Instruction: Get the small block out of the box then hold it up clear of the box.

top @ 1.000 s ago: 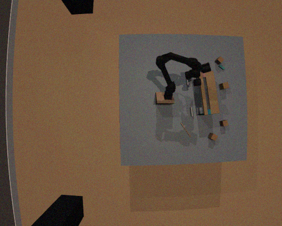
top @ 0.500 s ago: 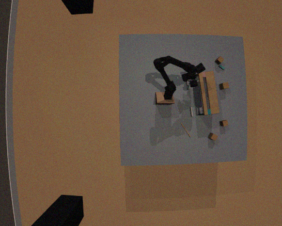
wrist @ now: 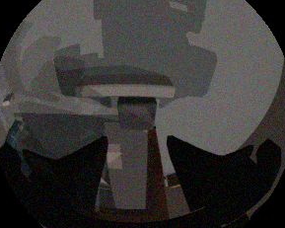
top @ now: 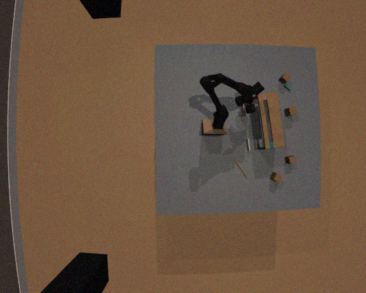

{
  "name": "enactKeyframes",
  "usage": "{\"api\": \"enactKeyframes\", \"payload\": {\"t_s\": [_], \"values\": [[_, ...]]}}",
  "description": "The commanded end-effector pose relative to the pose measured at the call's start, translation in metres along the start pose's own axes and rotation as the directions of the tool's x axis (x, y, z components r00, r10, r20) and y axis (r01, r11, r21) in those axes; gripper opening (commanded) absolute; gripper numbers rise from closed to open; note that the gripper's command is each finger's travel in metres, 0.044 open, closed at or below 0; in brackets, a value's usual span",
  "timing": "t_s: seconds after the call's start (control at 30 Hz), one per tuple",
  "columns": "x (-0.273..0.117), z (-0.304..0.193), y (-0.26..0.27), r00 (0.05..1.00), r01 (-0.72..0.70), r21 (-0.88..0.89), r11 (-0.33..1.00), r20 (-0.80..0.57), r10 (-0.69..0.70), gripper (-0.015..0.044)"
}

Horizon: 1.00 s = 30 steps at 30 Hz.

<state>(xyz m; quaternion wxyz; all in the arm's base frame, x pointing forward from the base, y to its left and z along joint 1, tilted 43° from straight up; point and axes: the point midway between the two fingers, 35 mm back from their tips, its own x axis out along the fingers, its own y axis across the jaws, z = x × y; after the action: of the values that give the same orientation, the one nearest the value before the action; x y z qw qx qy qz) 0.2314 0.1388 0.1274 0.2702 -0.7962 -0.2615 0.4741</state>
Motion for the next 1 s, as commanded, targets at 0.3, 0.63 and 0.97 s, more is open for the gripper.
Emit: {"api": "enactKeyframes", "payload": {"t_s": [0.3, 0.63, 0.97], "values": [[0.022, 0.012, 0.002, 1.000, -0.007, 0.013, 1.000, 0.006, 0.007, 0.0285], [0.031, 0.018, 0.001, 1.000, -0.004, 0.014, 1.000, 0.004, 0.004, 0.0233], [0.030, 0.017, 0.001, 1.000, -0.004, 0.014, 1.000, 0.004, 0.004, 0.0048]]}}
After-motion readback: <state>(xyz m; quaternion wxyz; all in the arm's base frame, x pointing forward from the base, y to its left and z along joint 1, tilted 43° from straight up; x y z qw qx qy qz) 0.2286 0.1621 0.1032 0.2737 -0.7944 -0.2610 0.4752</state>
